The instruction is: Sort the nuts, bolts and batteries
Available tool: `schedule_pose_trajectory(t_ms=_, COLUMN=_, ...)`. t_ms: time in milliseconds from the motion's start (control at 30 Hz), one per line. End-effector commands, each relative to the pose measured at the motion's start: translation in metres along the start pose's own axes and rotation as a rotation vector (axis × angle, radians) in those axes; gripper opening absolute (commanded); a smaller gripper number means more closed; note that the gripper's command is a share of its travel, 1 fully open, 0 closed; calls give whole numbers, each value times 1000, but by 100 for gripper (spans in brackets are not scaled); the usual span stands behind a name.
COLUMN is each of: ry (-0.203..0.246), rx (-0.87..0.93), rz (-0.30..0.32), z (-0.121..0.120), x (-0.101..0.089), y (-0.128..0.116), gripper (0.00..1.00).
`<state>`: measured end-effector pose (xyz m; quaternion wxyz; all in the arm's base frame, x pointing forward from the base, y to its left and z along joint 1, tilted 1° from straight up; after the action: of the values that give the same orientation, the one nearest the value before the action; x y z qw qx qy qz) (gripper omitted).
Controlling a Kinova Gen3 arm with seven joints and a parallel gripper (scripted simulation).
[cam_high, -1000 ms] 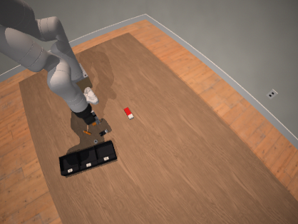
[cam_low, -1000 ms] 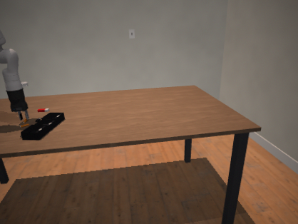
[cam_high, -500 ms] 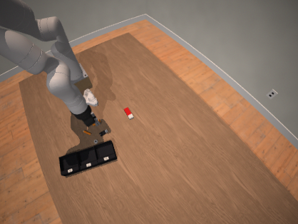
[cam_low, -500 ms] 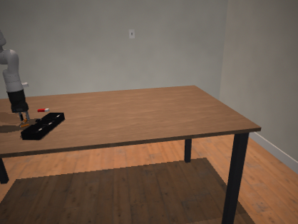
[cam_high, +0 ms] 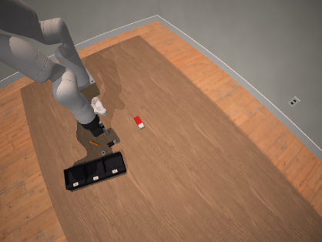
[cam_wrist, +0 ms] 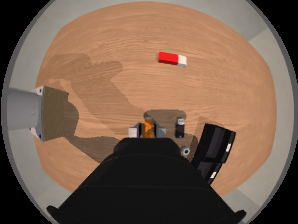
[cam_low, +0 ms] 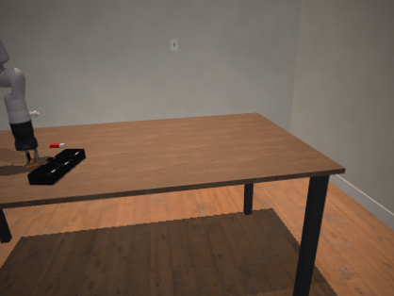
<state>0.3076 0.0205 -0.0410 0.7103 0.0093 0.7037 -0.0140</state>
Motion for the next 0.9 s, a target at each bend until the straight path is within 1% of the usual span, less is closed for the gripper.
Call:
schedule_pose_trajectory(t_ms=0, ry=-1, rx=0, rz=0, z=1, x=0, y=0, gripper=60)
schedule_pose_trajectory(t_ms=67, ry=-1, rx=0, rz=0, z=1, x=0, y=0, gripper=60)
schedule_pose_trajectory(t_ms=100, ry=-1, rx=0, rz=0, z=1, x=0, y=0, gripper=31)
schedule_pose_trajectory(t_ms=867, ry=-1, rx=0, rz=0, z=1, x=0, y=0, gripper=31)
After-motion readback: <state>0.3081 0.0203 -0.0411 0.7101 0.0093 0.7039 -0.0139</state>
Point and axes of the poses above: the point where the finger pads meet when closed, its own x axis out along the fingers, its own z axis across the jaws, y = z × x, the point moved 2 cm from there along -x, back along the fingers, and after that the axes turned 12 degrees about x, right-handed, at the moved point
